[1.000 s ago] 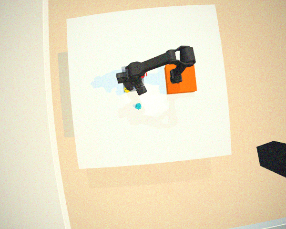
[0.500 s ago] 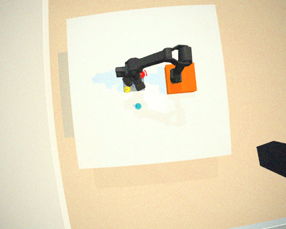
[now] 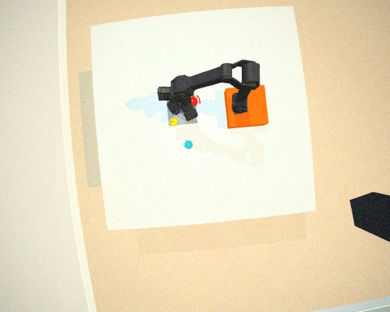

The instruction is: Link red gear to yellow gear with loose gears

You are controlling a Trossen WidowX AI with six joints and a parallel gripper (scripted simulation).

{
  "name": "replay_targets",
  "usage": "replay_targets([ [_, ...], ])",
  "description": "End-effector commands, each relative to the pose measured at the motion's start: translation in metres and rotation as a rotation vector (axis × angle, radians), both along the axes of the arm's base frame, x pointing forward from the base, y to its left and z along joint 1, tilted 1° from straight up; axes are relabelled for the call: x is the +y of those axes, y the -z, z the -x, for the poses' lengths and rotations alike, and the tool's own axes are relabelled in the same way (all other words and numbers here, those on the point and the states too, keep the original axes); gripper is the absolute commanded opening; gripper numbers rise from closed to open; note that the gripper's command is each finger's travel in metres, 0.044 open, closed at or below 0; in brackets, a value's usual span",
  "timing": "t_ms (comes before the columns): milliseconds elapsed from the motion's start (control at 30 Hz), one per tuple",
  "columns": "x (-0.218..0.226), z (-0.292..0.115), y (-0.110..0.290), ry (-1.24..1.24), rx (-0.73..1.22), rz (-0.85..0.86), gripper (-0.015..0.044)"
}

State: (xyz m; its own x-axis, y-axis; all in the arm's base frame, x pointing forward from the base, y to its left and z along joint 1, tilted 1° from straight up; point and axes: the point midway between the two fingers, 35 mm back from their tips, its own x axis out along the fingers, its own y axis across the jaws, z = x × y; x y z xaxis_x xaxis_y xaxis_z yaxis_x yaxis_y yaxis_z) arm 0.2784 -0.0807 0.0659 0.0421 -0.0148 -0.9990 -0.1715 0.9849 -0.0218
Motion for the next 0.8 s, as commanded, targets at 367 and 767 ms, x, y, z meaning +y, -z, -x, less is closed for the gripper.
replay_targets([
  [367, 0.0004, 0.0001, -0.0010, -0.005, -0.001, -0.004, 0.0000],
  [767, 0.0006, -0.0003, 0.0088, -0.097, 0.000, 0.000, 0.0000],
])
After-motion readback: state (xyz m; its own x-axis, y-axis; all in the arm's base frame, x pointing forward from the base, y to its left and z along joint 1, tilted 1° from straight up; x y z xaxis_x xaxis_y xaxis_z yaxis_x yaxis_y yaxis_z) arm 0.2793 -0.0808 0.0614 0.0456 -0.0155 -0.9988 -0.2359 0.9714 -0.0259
